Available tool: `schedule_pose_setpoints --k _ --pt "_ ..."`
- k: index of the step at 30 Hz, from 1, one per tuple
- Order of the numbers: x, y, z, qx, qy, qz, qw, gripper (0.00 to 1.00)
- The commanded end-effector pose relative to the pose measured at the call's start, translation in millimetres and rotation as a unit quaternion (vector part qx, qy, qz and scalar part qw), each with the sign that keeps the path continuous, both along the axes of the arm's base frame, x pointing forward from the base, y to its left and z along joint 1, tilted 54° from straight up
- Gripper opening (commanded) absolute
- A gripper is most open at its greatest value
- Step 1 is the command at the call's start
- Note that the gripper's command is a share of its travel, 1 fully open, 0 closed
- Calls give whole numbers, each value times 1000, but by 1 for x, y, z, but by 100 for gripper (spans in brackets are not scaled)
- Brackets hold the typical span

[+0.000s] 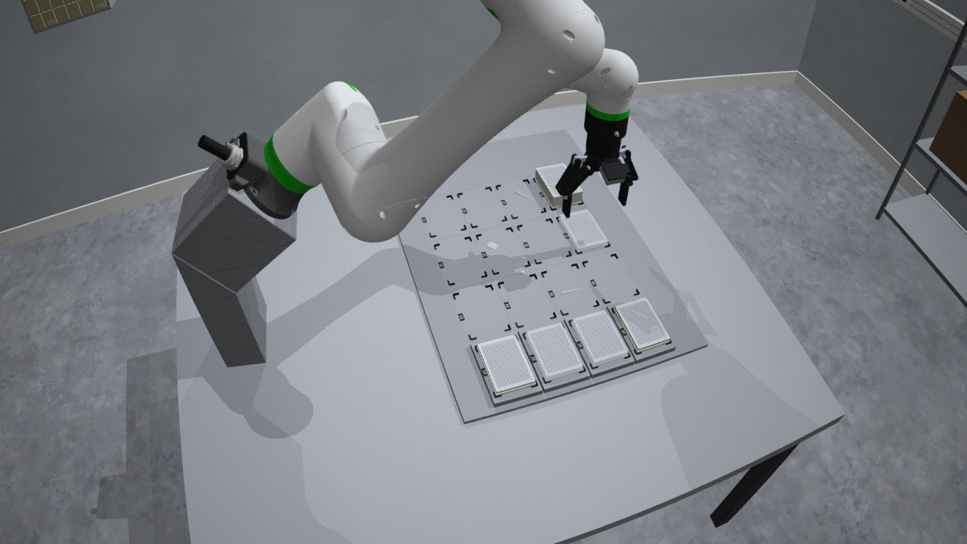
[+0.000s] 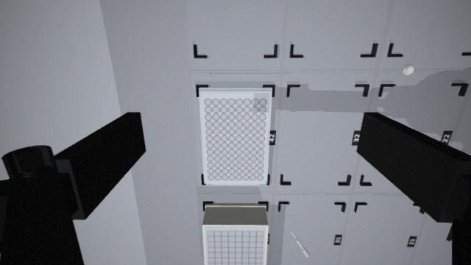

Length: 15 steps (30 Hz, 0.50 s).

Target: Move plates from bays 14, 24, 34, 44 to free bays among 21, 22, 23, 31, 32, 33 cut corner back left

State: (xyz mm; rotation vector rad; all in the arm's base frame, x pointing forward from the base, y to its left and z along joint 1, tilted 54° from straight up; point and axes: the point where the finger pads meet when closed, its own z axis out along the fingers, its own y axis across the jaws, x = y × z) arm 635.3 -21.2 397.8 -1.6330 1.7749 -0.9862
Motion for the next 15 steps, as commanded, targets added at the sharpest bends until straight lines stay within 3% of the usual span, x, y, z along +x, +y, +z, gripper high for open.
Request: schedule_pose_setpoints --k 1,15 --pt "1 8 0 0 -1 -1 1000 100" --pt "2 13 0 0 -1 -1 1000 100"
